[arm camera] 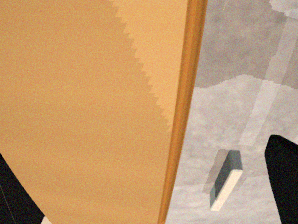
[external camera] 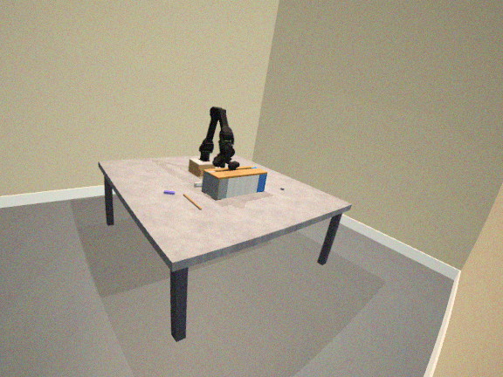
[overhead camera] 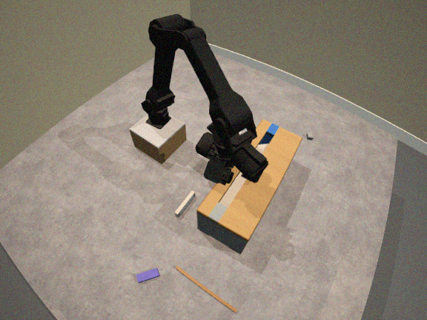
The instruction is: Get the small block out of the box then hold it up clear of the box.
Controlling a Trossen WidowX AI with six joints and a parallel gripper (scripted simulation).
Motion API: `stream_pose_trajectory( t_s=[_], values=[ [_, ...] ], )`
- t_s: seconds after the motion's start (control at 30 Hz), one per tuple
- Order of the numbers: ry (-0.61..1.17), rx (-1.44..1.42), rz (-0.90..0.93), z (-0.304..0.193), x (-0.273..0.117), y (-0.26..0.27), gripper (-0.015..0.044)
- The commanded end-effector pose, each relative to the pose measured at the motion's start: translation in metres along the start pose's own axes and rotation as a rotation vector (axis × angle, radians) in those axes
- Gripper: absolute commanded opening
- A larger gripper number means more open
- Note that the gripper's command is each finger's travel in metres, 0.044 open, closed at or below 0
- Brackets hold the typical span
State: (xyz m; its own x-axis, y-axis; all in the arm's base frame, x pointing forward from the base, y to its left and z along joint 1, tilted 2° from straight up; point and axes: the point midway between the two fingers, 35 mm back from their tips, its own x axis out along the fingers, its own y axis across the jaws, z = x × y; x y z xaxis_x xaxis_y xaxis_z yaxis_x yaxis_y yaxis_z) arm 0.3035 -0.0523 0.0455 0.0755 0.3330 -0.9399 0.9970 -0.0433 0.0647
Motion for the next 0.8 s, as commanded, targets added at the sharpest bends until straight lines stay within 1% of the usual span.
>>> stream_pose_trajectory(
  t_s=[0.0,0.77],
  values=[
    [0.005,0.002,0.002,-0.012,0.004,0.0,0.04],
    [0.011,0.003,0.003,-0.083,0.028,0.0,0.04]
  ],
)
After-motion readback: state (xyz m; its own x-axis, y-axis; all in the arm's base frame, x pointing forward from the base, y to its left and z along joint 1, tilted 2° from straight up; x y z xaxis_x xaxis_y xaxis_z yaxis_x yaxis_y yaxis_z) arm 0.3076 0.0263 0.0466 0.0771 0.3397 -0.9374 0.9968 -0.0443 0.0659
